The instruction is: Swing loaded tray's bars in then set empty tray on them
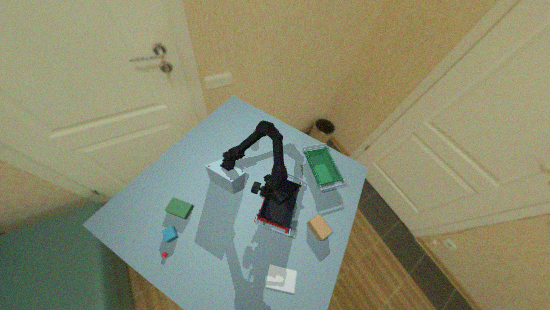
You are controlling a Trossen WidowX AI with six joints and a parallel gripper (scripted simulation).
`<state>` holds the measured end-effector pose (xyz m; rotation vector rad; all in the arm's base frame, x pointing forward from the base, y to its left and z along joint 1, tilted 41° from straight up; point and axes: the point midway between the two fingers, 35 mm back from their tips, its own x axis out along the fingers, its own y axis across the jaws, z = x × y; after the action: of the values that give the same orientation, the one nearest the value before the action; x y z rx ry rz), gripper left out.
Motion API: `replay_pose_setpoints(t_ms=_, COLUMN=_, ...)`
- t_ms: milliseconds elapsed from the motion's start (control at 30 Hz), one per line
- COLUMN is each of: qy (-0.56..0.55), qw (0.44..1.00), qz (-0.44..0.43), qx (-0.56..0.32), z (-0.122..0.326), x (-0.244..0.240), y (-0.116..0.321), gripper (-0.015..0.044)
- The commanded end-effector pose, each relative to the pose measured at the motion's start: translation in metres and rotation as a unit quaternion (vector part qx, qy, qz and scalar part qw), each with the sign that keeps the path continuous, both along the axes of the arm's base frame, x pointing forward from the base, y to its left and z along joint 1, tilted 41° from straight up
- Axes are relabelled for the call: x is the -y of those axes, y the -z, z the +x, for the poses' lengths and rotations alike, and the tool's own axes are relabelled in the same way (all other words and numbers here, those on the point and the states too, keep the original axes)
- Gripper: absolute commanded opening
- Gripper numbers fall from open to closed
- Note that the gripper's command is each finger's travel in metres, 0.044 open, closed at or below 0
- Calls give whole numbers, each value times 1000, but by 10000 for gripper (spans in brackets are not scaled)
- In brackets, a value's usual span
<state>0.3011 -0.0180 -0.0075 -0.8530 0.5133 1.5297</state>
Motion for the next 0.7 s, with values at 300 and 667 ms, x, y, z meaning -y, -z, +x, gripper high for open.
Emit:
replay_pose_setpoints(t_ms=300, qy=-6, qw=1000, qz=0, qx=-9, z=-3, x=-5, y=2, gripper=0)
replay_pose_setpoints(t_ms=667, qy=-1, qw=1000, qz=0, qx=-2, z=-1, x=-2, y=2, gripper=0)
